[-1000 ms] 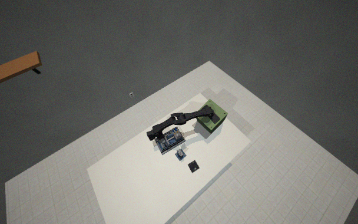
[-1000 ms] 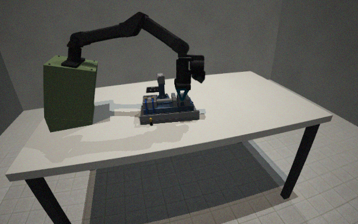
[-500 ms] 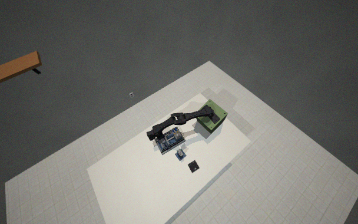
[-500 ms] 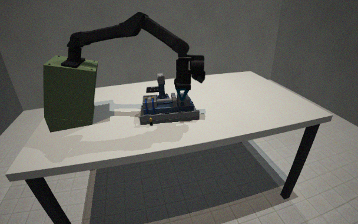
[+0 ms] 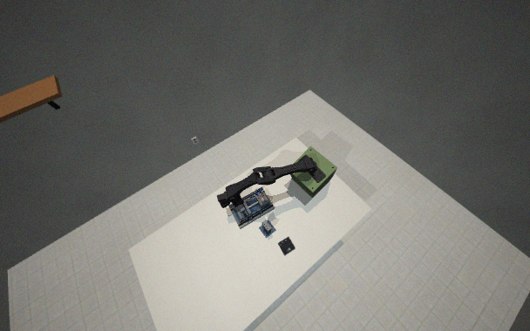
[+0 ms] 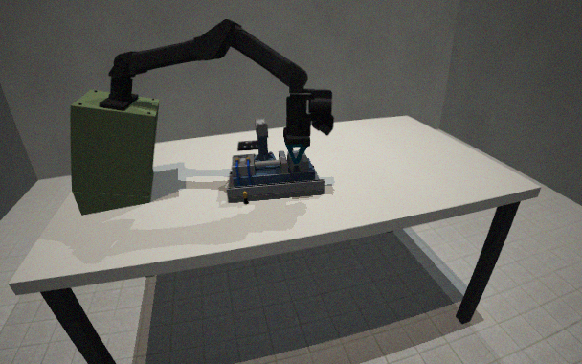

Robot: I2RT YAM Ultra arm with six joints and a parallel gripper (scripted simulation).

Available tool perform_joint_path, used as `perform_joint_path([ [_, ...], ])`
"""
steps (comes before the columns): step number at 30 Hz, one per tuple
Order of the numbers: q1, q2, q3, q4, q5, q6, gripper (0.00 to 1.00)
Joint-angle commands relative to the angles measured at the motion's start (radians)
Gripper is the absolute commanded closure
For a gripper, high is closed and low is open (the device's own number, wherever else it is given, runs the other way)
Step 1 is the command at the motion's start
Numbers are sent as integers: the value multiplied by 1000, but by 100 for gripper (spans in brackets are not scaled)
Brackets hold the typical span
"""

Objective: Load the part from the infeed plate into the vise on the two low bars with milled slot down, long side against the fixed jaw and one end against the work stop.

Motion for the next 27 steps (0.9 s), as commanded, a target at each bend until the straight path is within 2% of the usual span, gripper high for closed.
perform_joint_path([
  [1, 4, -16, 36, 22, 2, 5, 100],
  [27, 2, -26, 32, 24, 3, 6, 100],
])
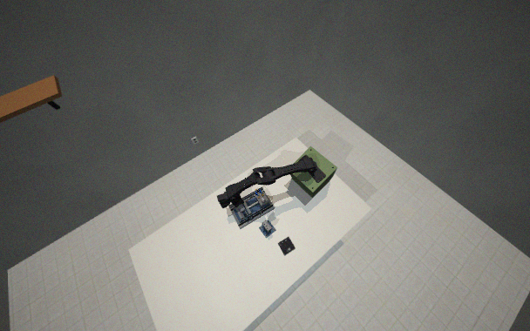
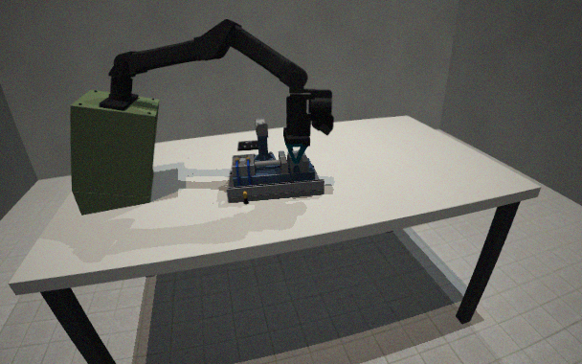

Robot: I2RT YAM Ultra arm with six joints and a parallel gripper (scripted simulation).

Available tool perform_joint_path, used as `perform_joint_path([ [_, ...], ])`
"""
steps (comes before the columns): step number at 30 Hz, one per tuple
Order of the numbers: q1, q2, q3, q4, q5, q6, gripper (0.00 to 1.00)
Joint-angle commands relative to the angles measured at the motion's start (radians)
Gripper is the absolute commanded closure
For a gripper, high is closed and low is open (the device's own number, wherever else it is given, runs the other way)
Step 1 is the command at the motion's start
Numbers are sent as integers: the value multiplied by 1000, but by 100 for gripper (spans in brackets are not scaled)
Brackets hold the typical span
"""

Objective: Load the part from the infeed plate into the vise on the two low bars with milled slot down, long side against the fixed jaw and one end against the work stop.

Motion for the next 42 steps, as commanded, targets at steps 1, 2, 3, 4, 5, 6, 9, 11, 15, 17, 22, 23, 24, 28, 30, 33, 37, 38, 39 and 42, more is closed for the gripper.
perform_joint_path([
  [1, 1, -27, 32, 25, 2, 5, 100],
  [2, 2, -28, 31, 25, 2, 6, 100],
  [3, 2, -30, 31, 25, 2, 6, 100],
  [4, 3, -31, 30, 25, 2, 6, 100],
  [5, 3, -32, 30, 26, 2, 6, 100],
  [6, 4, -33, 29, 26, 2, 6, 100],
  [9, 6, -38, 28, 27, 2, 7, 100],
  [11, 5, -41, 26, 27, 2, 7, 100],
  [15, 3, -42, 26, 27, 3, 8, 100],
  [17, 2, -42, 25, 28, 3, 8, 100],
  [22, 7, -43, 23, 29, 3, 10, 100],
  [23, 8, -43, 23, 29, 3, 10, 100],
  [24, 10, -44, 23, 29, 3, 10, 100],
  [28, 7, -44, 21, 30, 3, 11, 100],
  [30, 6, -45, 20, 30, 4, 12, 100],
  [33, 6, -45, 20, 31, 4, 12, 100],
  [37, 12, -46, 18, 32, 4, 14, 100],
  [38, 14, -47, 17, 32, 4, 14, 100],
  [39, 14, -47, 17, 32, 4, 15, 100],
  [42, 12, -44, 6, 30, 5, 16, 100],
])
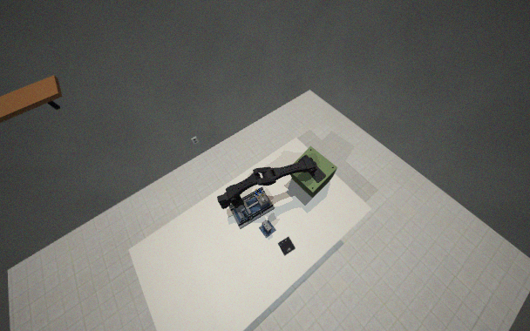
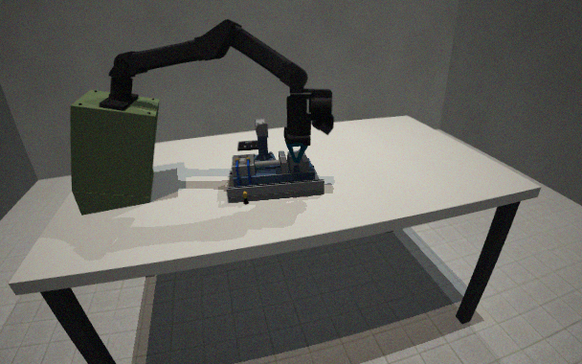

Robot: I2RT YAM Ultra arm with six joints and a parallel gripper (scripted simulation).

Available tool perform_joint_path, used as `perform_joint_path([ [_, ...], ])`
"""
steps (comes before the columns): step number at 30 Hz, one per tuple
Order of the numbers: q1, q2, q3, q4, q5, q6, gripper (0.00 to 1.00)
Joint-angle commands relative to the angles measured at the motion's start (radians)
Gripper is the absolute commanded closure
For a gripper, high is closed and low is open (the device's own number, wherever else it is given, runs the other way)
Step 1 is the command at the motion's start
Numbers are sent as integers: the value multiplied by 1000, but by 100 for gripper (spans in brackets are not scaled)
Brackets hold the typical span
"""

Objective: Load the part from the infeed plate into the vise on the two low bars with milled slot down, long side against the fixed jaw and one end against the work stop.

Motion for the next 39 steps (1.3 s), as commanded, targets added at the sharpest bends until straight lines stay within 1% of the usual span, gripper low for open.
perform_joint_path([
  [1, 1, -43, 2, 23, 3, 7, 100],
  [4, 3, -41, -13, 21, 4, 8, 100],
  [7, 4, -43, -7, 23, 4, 9, 100],
  [8, 6, -50, 6, 29, 1, 8, 100],
  [14, 11, -45, -21, 24, -2, 12, 100],
  [18, 12, -51, -13, 30, 0, 14, 100],
  [21, 14, -49, -28, 28, 1, 16, 100],
  [24, 15, -51, -22, 30, 1, 16, 100],
  [25, 13, -58, -9, 37, 1, 15, 100],
  [30, 19, -53, -33, 32, 1, 19, 100],
  [39, 23, -61, -34, 39, 3, 24, 100],
])
